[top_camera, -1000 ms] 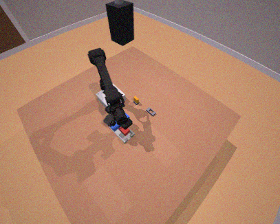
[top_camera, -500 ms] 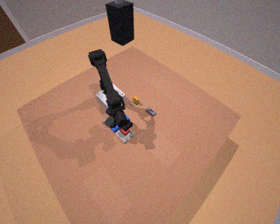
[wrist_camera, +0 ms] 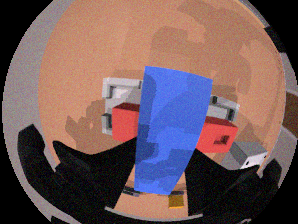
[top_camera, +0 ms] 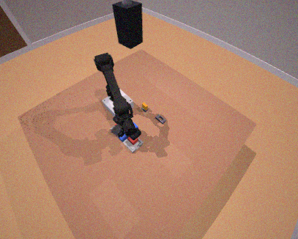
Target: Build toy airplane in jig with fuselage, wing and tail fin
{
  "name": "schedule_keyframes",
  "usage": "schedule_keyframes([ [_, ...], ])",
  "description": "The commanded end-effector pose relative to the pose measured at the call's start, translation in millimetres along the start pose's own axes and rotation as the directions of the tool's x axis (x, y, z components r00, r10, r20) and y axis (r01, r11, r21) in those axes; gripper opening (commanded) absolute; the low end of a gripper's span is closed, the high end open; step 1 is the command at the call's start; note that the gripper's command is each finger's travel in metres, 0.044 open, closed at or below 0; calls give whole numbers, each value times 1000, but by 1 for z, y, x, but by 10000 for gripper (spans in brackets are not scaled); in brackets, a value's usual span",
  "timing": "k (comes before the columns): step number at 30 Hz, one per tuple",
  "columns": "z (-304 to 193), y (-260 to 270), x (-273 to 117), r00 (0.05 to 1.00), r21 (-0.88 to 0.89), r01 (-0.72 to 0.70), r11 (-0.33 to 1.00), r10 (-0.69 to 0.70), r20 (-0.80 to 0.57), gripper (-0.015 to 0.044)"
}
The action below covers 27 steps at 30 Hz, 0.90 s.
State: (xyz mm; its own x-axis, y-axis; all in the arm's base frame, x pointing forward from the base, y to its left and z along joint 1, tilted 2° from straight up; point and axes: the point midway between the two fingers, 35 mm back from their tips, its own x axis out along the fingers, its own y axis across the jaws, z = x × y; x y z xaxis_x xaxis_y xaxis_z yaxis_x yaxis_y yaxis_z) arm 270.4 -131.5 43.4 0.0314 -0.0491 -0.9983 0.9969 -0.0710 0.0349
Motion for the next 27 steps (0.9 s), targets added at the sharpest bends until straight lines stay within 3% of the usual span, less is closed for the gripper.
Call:
schedule_keyframes([
  [1,0,0,0,1000,0,-1,1000,1,0,84],
  [15,0,0,0,1000,0,-1,1000,1,0,440],
  [22,0,1,-3,1000,0,-1,1000,1,0,440],
  [27,1,2,-74,1000,3,-2,1000,2,-2,440],
])
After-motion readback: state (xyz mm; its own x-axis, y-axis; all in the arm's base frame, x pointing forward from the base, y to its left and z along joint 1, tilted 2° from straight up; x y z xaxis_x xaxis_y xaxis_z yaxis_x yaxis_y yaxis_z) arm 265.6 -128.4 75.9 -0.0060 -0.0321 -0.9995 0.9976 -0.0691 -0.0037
